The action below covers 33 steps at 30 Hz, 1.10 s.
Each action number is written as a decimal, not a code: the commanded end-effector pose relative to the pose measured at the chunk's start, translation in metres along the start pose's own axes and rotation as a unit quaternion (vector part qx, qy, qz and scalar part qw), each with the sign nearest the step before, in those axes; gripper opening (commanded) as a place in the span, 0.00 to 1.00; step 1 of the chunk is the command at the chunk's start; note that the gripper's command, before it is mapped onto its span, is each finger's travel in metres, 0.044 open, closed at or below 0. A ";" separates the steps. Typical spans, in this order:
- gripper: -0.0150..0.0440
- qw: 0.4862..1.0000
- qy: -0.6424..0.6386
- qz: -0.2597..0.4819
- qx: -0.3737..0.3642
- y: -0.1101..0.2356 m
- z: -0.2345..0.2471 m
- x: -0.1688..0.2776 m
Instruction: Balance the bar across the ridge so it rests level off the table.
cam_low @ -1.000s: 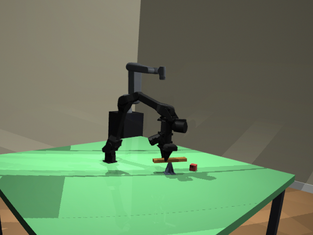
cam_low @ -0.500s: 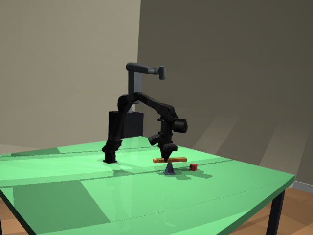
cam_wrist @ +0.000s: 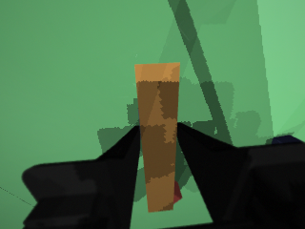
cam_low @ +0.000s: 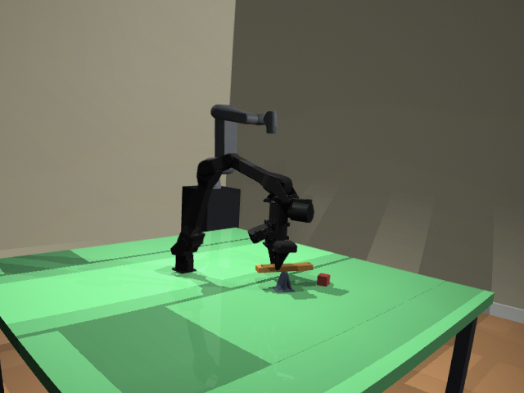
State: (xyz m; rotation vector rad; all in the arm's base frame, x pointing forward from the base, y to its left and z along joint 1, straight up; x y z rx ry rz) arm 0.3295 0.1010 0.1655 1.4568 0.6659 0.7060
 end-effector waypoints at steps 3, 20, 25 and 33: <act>0.57 1.000 0.000 0.000 0.000 0.000 0.000 0.000; 0.97 1.000 0.000 0.000 0.000 0.000 0.000 0.000; 1.00 1.000 0.000 0.001 -0.001 0.008 0.001 0.001; 1.00 1.000 0.000 0.014 -0.009 0.098 -0.002 -0.002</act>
Point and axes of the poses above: the point midway between the two fingers, 35 mm back from their tips, its own y axis back along the fingers, its own z axis across the jaws, x = y × z, the point moved 5 cm from there along y, back along the fingers, and after that the axes turned 12 degrees about -y, right-handed, at the moved point
